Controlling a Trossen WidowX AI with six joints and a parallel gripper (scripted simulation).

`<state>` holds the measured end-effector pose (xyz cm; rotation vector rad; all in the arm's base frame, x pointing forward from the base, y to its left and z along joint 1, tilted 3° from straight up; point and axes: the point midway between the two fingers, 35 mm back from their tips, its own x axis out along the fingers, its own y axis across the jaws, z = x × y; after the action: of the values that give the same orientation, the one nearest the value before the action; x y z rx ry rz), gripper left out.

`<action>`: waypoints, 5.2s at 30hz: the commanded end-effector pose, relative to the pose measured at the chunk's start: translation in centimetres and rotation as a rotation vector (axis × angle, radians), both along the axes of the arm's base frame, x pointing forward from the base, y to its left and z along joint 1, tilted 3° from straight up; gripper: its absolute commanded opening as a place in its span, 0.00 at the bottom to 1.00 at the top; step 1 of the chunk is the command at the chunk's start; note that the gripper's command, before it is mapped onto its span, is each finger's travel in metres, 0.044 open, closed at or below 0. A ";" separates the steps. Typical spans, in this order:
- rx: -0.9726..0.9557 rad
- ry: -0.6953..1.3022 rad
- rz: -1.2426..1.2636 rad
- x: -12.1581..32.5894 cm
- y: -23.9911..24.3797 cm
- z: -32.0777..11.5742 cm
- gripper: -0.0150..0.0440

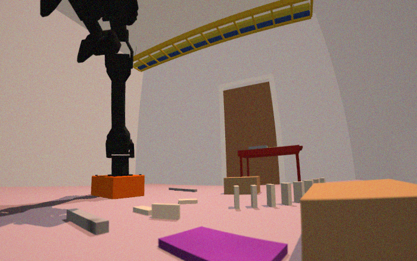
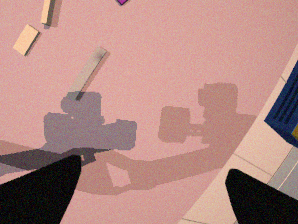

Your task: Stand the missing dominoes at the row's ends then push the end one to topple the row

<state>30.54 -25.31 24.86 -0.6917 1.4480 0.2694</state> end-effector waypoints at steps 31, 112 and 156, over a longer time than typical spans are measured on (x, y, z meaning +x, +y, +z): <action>0.171 0.145 0.222 -4.2 33.0 -20.2 1.00; 0.227 0.059 -0.367 -10.4 40.1 -12.3 0.44; 0.049 -0.610 -0.568 -13.8 40.0 -17.7 0.44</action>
<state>16.86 15.11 7.74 -0.2413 1.0643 -0.3055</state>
